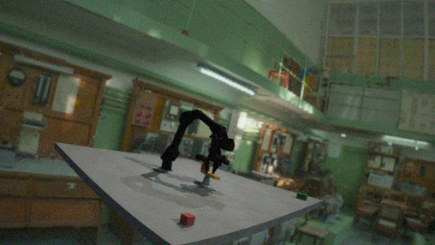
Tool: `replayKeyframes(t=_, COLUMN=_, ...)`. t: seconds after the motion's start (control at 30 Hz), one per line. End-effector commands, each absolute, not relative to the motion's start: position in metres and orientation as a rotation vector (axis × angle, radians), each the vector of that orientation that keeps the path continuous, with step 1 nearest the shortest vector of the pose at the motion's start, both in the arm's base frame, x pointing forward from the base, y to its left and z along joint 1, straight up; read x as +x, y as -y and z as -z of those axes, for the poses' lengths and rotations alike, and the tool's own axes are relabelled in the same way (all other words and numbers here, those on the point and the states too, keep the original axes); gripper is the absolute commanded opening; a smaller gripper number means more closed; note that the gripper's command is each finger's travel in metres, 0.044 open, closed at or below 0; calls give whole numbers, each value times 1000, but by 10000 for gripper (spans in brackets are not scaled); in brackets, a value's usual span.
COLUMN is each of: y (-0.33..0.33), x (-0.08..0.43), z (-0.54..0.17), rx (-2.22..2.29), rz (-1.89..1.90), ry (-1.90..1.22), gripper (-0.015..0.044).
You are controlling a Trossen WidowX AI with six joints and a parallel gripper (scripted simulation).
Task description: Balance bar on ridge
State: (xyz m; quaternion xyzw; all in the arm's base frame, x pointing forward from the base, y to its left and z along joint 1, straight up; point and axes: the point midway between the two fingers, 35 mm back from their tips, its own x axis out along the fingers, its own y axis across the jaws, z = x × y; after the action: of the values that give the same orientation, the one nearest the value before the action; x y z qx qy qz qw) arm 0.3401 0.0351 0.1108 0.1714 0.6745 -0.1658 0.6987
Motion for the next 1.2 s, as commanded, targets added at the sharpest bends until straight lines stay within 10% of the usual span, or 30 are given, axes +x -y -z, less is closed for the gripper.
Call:
replayKeyframes(t=0.0, y=-36, x=340, z=-110, rx=384, rz=364, ry=-1503, gripper=0)
replayKeyframes(t=1.17, y=-36, x=340, z=-107, rx=384, rz=364, ry=-1503, gripper=0)
